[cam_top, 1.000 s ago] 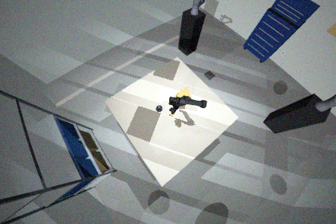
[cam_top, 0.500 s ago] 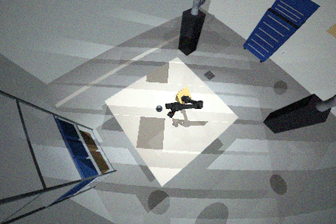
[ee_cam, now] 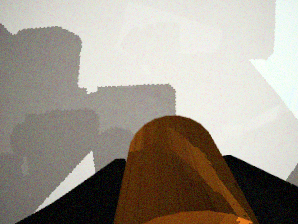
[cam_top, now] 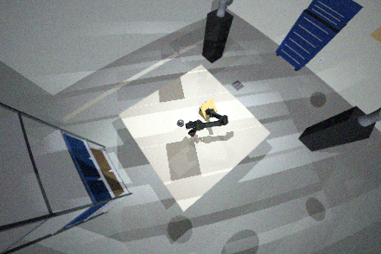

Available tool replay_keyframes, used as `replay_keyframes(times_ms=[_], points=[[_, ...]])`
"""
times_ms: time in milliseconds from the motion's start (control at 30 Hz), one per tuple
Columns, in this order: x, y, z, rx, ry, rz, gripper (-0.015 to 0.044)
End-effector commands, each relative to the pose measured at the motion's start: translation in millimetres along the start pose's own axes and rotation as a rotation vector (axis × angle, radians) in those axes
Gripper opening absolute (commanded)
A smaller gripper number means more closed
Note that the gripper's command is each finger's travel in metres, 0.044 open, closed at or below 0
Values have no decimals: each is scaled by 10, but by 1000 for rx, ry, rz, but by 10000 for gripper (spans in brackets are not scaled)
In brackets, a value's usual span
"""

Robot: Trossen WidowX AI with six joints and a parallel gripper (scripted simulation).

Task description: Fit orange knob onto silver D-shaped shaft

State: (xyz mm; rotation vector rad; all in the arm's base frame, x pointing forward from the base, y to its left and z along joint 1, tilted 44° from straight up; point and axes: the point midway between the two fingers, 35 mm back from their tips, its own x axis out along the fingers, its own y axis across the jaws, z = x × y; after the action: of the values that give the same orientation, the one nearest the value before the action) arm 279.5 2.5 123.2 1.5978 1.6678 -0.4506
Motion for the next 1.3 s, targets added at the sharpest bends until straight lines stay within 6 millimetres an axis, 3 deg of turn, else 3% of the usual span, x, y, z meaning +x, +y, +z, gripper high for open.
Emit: replay_keyframes(times_ms=[0,600,833,1133,1267], points=[[163,3,19,7,1,-7,0],[1054,54,57,-2,9,-25,0],[1086,55,52,-2,10,-26,0],[1075,62,54,-8,6,-26,236],[1075,62,54,-8,6,-26,240]])
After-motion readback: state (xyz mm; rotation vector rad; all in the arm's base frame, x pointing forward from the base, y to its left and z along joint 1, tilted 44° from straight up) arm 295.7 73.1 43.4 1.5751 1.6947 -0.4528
